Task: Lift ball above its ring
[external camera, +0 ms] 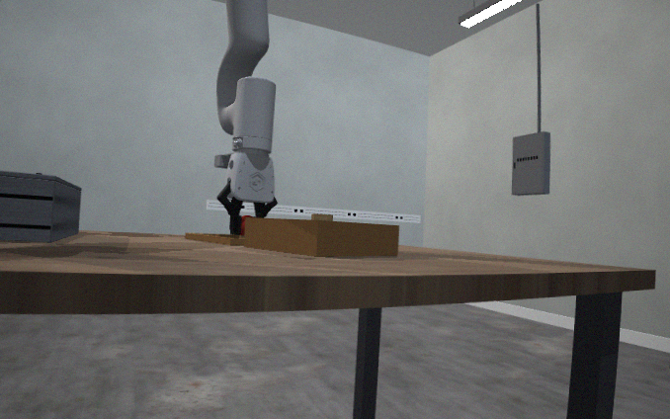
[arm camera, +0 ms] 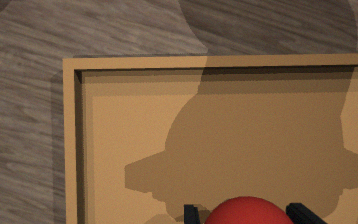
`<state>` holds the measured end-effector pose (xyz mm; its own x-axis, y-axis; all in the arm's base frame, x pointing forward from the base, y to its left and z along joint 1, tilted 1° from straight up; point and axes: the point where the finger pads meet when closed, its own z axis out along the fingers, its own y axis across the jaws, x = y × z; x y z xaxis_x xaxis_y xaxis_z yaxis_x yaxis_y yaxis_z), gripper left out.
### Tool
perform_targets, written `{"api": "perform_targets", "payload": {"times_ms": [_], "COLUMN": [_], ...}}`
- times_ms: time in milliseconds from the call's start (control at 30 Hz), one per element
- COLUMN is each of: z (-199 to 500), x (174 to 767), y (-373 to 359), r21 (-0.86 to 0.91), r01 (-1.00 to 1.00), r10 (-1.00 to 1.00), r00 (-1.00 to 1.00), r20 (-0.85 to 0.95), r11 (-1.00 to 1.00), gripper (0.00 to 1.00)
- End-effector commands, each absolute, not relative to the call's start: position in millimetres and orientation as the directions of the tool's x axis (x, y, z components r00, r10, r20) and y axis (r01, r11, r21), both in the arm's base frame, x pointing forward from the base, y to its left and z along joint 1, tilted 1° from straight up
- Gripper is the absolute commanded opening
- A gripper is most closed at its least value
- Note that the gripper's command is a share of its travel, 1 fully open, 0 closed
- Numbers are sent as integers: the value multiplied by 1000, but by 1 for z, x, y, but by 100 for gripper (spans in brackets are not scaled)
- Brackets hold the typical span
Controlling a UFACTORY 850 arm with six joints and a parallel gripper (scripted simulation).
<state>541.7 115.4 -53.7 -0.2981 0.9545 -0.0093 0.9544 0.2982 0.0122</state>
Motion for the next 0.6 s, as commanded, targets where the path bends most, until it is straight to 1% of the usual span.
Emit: {"api": "perform_targets", "payload": {"times_ms": [0,200,433,567], "z": [-53,-50,17,25], "x": [543,543,543,543], "y": [116,116,116,116], "r21": [14,14,14,14], "r01": [954,954,954,954], "r10": [954,954,955,955], "r00": [-298,-298,-298,-298], "r20": [-9,-9,-10,-10], "r11": [298,298,298,298], "gripper": [0,0,0,0]}}
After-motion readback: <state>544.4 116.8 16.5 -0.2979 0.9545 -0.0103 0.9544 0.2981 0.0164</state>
